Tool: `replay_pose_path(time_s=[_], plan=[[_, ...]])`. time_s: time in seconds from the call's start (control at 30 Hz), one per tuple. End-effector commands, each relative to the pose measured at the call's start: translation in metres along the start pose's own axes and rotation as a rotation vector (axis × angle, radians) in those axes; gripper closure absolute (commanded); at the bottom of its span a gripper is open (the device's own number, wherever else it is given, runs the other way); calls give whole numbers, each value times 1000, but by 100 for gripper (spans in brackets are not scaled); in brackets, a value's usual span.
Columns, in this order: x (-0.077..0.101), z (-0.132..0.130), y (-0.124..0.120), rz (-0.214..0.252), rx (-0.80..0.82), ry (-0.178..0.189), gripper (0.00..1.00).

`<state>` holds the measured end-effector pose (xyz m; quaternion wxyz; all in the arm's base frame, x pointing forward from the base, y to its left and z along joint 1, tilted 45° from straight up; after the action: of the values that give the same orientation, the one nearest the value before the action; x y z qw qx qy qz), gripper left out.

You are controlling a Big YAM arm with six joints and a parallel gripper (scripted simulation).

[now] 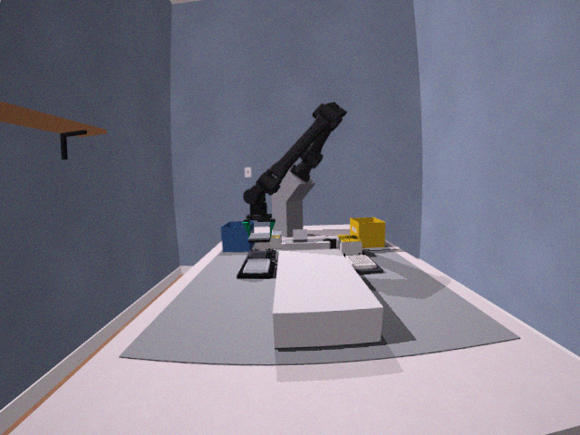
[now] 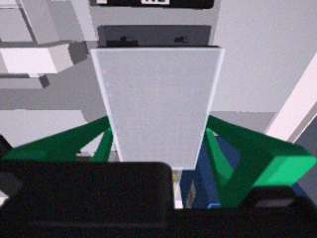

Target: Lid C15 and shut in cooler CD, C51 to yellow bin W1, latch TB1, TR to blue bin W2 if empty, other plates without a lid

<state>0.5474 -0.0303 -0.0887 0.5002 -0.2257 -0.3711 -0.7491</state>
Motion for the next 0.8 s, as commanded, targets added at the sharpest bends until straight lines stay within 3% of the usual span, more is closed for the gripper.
replay_pose_path(time_s=[0.0, 0.07, 0.1, 0.2, 0.57, 0.63, 0.67, 0.77], plan=[[21, -5, 4, -19, -6, -7, 100], [21, -5, 4, -19, -6, -7, 100], [9, -12, -10, 13, -26, -4, 100], [27, -5, 4, -19, -6, -7, 100], [41, -5, 4, -19, -6, -8, 100], [41, -5, 4, -19, -6, -8, 100], [28, -8, -9, 14, -19, -2, 100], [46, -5, 4, -19, -6, -8, 100]])
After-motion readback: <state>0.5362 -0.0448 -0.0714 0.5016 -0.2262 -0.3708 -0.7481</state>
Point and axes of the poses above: the point where the finger pads meet when closed, its own x axis back along the fingers, its own z axis across the jaws, y = z × x, the point moved 1 cm from there along x, back along the fingers, and after that the axes turned 13 degrees about -x, right-handed, at the moved point
